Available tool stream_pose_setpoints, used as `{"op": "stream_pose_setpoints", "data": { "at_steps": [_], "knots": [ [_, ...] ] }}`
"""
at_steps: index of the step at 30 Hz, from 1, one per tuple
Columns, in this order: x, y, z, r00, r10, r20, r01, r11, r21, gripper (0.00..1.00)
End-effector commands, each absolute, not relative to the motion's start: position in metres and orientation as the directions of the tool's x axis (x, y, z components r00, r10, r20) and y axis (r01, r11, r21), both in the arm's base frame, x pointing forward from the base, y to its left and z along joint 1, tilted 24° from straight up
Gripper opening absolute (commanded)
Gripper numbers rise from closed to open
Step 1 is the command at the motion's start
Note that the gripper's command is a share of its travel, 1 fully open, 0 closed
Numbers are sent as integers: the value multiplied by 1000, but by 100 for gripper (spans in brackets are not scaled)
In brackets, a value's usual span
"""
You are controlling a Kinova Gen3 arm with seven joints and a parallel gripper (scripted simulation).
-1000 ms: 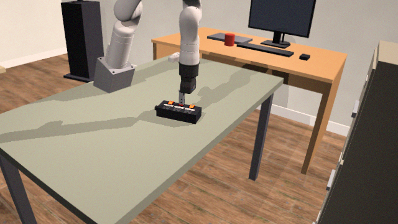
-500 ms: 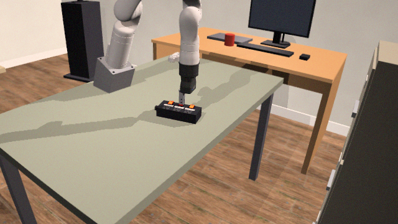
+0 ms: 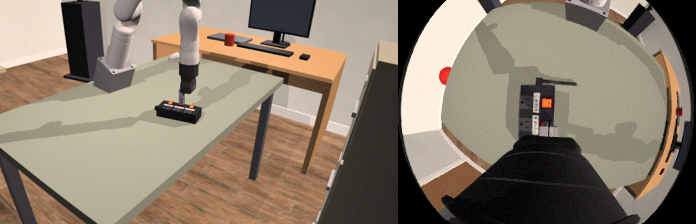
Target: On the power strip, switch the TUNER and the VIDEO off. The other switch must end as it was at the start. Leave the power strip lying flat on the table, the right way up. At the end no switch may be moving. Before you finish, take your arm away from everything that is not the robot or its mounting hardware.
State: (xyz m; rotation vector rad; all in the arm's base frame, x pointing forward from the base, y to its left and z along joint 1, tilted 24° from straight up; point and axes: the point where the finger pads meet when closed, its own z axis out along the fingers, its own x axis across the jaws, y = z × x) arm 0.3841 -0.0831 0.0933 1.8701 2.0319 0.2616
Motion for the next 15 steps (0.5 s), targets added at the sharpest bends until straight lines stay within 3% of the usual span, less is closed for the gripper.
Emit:
{"op": "stream_pose_setpoints", "data": {
  "at_steps": [1, 15],
  "knots": [
    [385, -83, 91, -56, 988, -141, 920, 106, 377, 0],
    [378, -83, 111, -53, 988, -145, 921, 105, 376, 0]
  ]
}}
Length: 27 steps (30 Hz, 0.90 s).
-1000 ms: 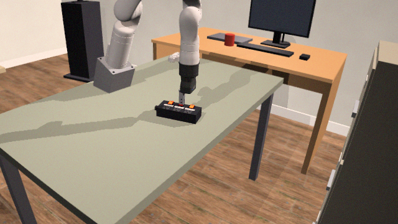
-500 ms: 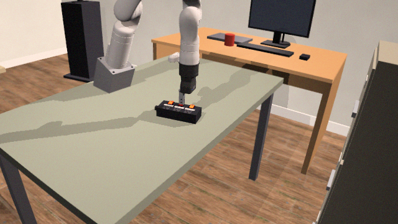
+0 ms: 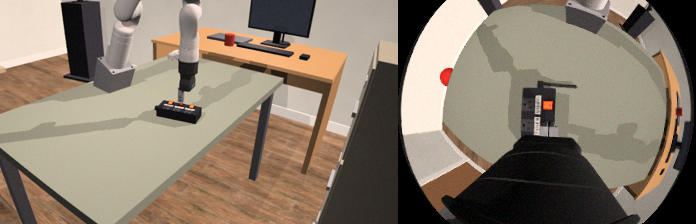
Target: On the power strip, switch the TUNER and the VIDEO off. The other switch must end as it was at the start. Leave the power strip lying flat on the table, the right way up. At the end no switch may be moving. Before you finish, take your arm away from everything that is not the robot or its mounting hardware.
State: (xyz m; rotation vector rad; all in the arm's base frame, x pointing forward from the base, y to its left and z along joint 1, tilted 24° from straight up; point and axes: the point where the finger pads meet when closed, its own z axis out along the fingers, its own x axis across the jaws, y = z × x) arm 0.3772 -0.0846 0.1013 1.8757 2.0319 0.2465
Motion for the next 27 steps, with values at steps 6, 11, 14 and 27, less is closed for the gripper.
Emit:
{"op": "stream_pose_setpoints", "data": {
  "at_steps": [6, 11, 14, 27],
  "knots": [
    [371, -81, 126, -53, 988, -146, 921, 105, 376, 0],
    [370, -81, 130, -53, 988, -146, 921, 105, 376, 0],
    [370, -81, 130, -53, 988, -146, 921, 105, 376, 0],
    [369, -81, 130, -54, 988, -146, 921, 105, 374, 0]
  ]
}}
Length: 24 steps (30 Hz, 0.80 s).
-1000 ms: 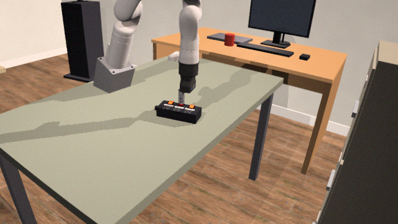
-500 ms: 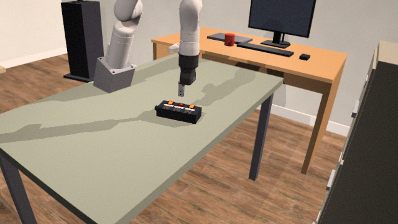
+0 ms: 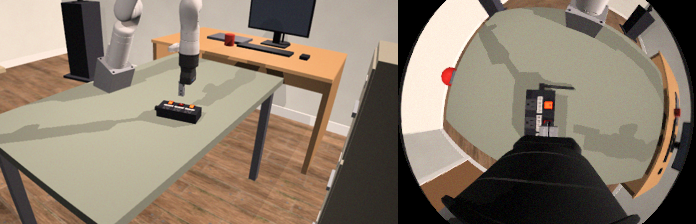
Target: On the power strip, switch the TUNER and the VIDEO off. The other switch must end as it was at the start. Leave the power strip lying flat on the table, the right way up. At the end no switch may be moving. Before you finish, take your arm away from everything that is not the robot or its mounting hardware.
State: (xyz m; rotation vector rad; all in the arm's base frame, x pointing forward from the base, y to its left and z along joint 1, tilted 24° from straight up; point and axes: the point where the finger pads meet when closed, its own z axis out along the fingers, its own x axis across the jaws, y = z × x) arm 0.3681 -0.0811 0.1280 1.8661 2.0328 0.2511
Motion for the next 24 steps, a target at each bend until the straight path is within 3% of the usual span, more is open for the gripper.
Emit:
{"op": "stream_pose_setpoints", "data": {
  "at_steps": [1, 5, 12, 24],
  "knots": [
    [369, -81, 130, -54, 988, -146, 921, 105, 374, 0],
    [369, -81, 130, -54, 988, -146, 921, 105, 375, 0],
    [323, -81, 125, -56, 989, -139, 919, 105, 381, 0],
    [321, -82, 124, -54, 988, -142, 923, 104, 370, 0]
  ]
}}
